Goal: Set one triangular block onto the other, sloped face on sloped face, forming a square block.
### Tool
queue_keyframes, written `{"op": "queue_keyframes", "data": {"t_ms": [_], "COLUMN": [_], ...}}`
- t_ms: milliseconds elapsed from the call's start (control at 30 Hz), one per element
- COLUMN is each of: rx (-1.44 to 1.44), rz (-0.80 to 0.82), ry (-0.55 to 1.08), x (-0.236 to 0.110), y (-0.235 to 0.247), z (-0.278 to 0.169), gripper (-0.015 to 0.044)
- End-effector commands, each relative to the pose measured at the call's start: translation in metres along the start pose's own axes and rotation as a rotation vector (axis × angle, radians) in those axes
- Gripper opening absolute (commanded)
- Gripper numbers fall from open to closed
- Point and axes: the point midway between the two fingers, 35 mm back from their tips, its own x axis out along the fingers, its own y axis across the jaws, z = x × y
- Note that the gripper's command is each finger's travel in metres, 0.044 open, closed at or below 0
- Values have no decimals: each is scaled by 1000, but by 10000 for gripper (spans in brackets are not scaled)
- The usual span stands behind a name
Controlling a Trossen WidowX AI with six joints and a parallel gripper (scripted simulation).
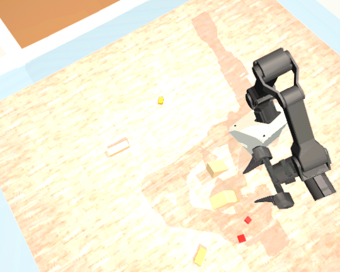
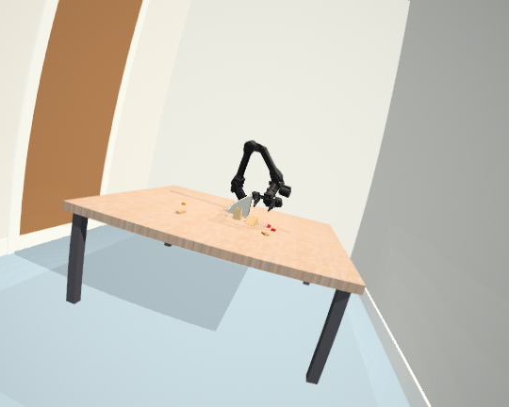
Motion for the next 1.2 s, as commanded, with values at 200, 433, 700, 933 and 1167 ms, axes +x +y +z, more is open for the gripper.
{"op": "queue_keyframes", "data": {"t_ms": [200, 433, 700, 933, 1167], "rx": [-37, -38, -35, -32, -32], "rz": [-22, -41, -22, 8, 8], "ry": [-25, -31, -13, 2, 2], "x": [21, 52, 85, 101, 101], "y": [-7, -12, -7, 3, 3], "z": [7, 9, 5, 0, 0], "gripper": [440, 440, 440, 440, 440]}}
